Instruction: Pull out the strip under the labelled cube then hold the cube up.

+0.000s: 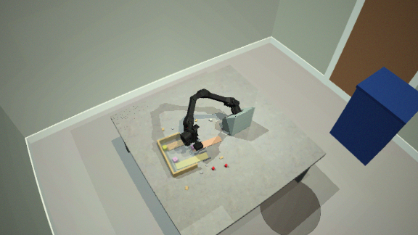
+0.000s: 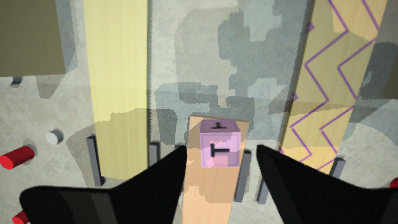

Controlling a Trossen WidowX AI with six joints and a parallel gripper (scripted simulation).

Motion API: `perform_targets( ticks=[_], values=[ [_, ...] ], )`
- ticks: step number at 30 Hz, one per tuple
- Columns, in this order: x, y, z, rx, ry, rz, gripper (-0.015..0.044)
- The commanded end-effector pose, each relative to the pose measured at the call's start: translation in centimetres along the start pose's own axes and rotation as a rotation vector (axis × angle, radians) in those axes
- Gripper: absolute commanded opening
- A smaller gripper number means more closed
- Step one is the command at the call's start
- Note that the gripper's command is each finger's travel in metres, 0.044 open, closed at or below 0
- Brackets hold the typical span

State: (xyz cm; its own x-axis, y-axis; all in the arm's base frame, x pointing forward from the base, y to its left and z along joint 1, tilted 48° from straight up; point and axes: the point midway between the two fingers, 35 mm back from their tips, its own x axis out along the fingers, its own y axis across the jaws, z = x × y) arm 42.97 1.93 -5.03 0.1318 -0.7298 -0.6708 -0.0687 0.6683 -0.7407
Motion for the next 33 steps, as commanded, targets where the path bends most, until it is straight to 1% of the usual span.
perform_targets(
  ticks=[1,17,21,28,31,32,33],
  values=[
    [0.7,0.1,-0.1,-0.007,0.001,-0.004,0.025],
    [2.9,0.0,-0.2,-0.007,0.002,-0.007,0.025],
    [2.7,-0.1,-0.2,0.0,0.003,-0.003,0.0145],
    [2.7,-0.1,-0.2,0.0,0.003,-0.003,0.0098],
    [2.7,-0.1,-0.2,-0.001,0.003,-0.003,0.002],
    [2.5,-0.1,-0.4,-0.001,0.003,-0.003,0.0],
    [2.3,-0.1,-0.7,-0.001,0.003,-0.002,0.0]
  ],
)
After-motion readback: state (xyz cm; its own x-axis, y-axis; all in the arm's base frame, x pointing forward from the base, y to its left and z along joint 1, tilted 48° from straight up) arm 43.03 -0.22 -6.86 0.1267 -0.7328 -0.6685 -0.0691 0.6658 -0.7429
